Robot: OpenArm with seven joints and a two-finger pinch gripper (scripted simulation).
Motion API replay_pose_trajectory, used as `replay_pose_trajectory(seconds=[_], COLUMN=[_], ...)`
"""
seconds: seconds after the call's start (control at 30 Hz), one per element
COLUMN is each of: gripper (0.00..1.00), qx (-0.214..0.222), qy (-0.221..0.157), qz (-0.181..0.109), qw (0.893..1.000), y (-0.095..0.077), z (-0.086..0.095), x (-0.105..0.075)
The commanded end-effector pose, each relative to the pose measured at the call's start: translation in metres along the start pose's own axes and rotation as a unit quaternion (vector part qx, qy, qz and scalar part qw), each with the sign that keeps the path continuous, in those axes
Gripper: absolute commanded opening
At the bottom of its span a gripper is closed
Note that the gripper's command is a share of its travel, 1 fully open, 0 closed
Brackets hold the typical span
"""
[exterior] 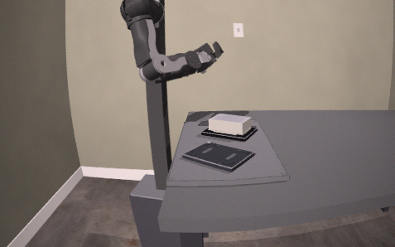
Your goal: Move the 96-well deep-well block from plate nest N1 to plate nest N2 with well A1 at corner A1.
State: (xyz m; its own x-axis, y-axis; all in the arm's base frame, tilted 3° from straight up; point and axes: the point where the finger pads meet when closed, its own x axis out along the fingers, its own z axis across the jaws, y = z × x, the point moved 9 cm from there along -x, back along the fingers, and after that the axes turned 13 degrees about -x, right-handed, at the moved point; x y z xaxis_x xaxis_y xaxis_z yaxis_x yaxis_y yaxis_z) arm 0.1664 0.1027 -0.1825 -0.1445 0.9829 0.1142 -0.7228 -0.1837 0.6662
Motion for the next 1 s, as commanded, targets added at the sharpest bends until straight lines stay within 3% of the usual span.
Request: replay_pose_trajectory(seconds=[0.0, 0.27, 0.43, 0.5, 0.83, 0.97], gripper=[1.0, 1.0, 0.83, 0.77, 0.77, 0.77], qx=[-0.001, -0.001, -0.03, -0.03, -0.03, -0.054], qy=[-0.001, -0.001, 0.108, 0.108, 0.108, 0.193], qz=[0.001, 0.001, -0.062, -0.062, -0.062, -0.111], qw=[1.0, 1.0, 0.992, 0.992, 0.992, 0.974], y=[0.001, 0.001, -0.016, -0.016, -0.016, -0.029], z=[0.001, 0.001, 0.014, 0.014, 0.014, 0.023], x=[0.0, 0.0, -0.031, -0.031, -0.031, -0.052])
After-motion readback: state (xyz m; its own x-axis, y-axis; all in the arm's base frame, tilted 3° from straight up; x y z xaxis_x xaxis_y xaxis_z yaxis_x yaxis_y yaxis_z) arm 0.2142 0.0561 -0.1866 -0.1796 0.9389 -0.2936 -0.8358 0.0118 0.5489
